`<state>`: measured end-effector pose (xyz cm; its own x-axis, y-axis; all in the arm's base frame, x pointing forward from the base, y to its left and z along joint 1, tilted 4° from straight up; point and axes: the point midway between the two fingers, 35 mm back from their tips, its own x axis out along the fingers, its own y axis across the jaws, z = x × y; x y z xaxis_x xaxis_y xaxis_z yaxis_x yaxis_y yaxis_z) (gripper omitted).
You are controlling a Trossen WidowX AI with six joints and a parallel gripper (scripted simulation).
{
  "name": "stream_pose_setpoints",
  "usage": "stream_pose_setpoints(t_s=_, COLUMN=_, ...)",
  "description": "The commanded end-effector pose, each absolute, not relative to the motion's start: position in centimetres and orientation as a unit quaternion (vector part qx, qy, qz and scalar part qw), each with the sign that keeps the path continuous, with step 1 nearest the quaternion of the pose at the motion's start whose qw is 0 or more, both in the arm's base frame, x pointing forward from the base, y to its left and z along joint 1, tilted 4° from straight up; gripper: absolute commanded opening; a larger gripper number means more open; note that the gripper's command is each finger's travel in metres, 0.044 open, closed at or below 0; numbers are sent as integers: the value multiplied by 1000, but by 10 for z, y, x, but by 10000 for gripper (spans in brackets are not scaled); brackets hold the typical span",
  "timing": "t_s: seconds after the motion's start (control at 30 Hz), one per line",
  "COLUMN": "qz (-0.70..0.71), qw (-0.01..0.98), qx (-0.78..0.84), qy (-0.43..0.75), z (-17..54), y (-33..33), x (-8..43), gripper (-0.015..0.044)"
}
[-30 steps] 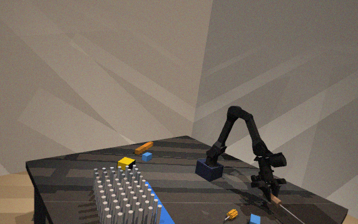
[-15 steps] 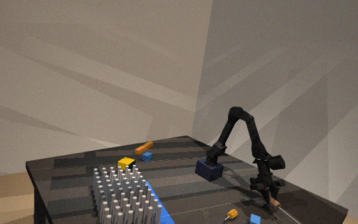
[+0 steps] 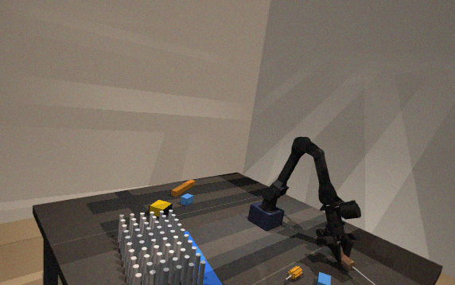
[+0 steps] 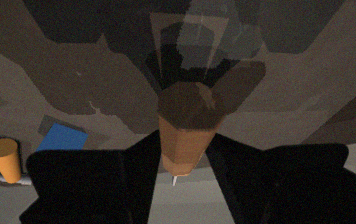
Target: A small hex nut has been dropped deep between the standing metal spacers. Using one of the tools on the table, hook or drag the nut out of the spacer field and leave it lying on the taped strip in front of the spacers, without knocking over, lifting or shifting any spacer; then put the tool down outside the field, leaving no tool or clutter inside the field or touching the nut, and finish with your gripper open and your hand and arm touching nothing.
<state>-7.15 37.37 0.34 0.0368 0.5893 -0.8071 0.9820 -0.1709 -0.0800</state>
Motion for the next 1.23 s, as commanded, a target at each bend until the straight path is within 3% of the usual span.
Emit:
stream_pose_setpoints(t_s=0.0, qz=-370, qw=263, qx=672, qy=585, z=0, y=373, x=-71, gripper=0)
stream_pose_setpoints(t_s=0.63, qz=-370, qw=264, qx=672, qy=585, z=-18, y=368, x=-71, gripper=0)
stream_pose_setpoints(t_s=1.2, qz=-371, qw=265, qx=669, qy=587, z=-16, y=369, x=-71, gripper=440)
